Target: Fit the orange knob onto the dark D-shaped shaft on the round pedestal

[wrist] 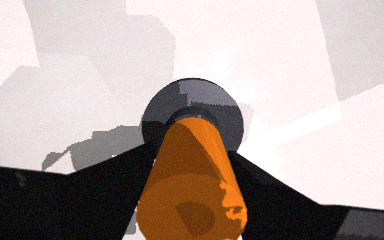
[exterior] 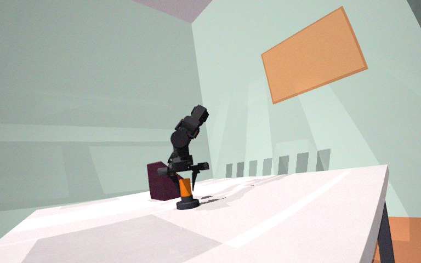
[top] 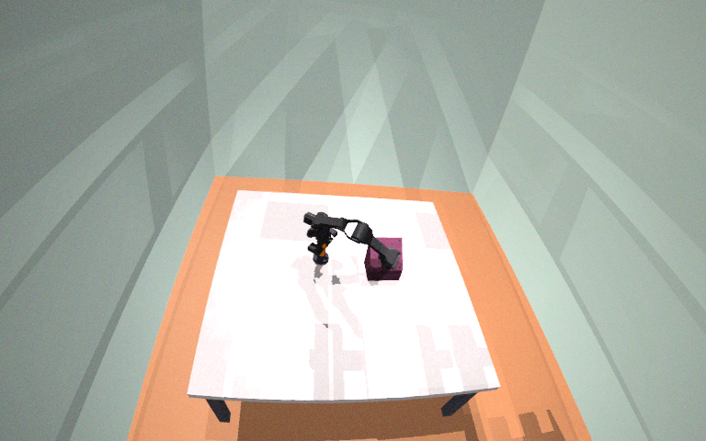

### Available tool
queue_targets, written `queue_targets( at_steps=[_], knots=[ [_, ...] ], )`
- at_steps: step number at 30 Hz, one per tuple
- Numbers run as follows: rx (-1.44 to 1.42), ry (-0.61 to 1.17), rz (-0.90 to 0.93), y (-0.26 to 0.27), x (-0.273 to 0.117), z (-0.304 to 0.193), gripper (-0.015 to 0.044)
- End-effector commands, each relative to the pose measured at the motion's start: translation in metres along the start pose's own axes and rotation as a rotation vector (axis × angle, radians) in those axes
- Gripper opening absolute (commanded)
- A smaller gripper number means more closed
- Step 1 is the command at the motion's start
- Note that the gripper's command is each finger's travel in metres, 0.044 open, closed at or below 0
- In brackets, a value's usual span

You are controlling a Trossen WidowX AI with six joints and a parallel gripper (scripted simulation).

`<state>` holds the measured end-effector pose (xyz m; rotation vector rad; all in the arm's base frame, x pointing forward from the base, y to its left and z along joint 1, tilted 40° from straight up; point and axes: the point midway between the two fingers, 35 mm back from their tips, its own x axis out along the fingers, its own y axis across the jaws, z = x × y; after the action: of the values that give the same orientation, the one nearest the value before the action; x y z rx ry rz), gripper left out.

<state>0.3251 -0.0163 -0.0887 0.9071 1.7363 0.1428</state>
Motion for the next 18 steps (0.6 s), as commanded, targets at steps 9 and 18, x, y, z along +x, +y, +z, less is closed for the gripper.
queue_targets(
  at_steps=[9, 18],
  knots=[
    [0.0, 0.0, 0.0, 0.0, -0.001, 0.0, 0.044],
    [0.001, -0.003, -0.004, -0.001, -0.068, 0.003, 0.044]
  ],
)
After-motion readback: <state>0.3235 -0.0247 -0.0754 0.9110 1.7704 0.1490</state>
